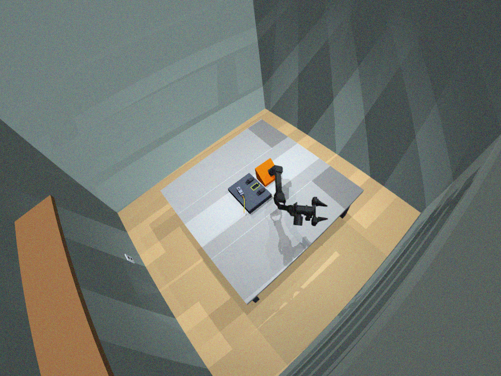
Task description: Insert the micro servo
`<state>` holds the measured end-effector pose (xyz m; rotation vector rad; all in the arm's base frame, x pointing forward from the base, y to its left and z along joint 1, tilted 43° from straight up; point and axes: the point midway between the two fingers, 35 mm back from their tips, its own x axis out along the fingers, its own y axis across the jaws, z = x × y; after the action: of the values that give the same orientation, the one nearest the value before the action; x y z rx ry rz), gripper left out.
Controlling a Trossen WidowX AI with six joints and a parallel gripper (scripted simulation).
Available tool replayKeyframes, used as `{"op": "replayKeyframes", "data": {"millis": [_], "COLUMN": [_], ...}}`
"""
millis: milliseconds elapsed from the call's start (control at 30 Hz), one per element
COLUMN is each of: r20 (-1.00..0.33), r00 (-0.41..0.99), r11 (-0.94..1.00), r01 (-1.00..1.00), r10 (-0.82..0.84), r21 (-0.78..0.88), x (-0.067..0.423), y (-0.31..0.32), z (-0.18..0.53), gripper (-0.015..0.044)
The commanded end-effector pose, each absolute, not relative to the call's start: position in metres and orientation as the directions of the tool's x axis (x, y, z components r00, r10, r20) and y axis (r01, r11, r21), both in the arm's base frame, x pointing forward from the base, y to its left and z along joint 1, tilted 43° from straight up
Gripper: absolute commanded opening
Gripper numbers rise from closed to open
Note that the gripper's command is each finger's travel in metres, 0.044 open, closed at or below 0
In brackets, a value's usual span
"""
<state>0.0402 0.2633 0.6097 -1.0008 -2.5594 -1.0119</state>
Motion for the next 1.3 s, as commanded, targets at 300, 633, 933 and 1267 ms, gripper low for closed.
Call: {"op": "replayKeyframes", "data": {"millis": [300,633,933,1267], "r20": [0.505,0.540,0.556,0.560], "r00": [-0.795,-0.821,-0.828,-0.814], "r11": [0.479,0.427,0.389,0.321], "r01": [0.606,0.563,0.536,0.495], "r10": [0.337,0.188,0.068,-0.154], "r21": [0.635,0.708,0.750,0.807], "x": [-0.008,-0.041,-0.062,-0.087], "y": [0.212,0.165,0.128,0.064], "z": [0.636,0.650,0.656,0.660], "gripper": [0.0440,0.0440,0.0440,0.0440]}}
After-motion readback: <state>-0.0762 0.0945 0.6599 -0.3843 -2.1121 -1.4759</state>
